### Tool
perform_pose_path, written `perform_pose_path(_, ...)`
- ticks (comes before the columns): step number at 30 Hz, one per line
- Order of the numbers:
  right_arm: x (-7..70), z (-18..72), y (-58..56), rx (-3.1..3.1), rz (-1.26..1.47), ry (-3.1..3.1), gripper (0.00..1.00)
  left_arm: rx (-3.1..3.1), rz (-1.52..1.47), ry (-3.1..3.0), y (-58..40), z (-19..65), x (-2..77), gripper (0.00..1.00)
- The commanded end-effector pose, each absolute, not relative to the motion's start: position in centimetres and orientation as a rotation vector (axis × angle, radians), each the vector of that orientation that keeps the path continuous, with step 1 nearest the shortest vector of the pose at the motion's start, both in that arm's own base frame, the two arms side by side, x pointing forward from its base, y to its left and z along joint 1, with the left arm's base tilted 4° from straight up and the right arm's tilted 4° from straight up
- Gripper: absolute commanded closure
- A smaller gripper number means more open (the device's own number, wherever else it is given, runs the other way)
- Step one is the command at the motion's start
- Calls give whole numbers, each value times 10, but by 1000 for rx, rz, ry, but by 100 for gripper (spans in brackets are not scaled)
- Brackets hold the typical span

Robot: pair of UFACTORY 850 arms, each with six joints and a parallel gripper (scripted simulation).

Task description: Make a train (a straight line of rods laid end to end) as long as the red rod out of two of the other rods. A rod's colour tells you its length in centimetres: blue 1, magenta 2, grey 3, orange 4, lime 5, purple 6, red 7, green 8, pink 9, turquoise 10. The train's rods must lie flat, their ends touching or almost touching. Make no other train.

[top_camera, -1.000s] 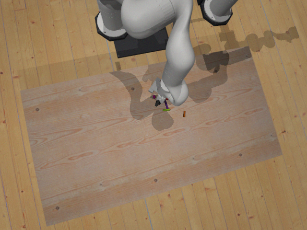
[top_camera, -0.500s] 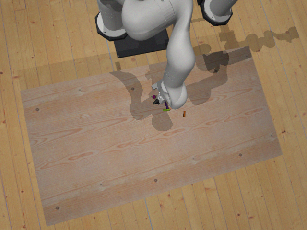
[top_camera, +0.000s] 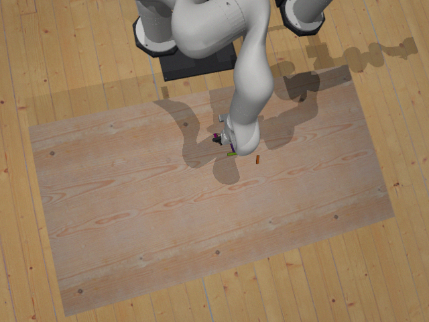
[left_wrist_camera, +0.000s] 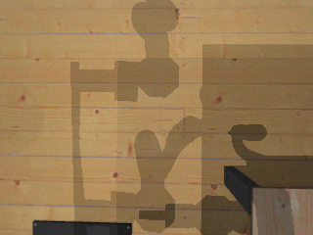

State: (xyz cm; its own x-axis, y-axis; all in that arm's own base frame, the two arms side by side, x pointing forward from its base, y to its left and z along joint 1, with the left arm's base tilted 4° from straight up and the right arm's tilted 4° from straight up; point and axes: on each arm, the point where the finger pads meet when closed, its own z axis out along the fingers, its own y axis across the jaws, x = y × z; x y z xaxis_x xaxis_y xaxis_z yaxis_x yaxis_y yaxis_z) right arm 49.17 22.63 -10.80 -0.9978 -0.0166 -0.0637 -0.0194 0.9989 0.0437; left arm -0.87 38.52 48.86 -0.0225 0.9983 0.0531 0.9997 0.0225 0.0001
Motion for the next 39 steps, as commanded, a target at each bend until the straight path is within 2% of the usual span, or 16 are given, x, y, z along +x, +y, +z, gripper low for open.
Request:
perform_pose_path(1, 497, -109, 229, 224, 57, 3111, 0, -2168, -59, -2218, 385, 489, -9, 0)
perform_pose_path(39, 524, -115, 231, 1580, 8, 2689, 0, -2168, -59, -2218, 385, 489, -9, 0)
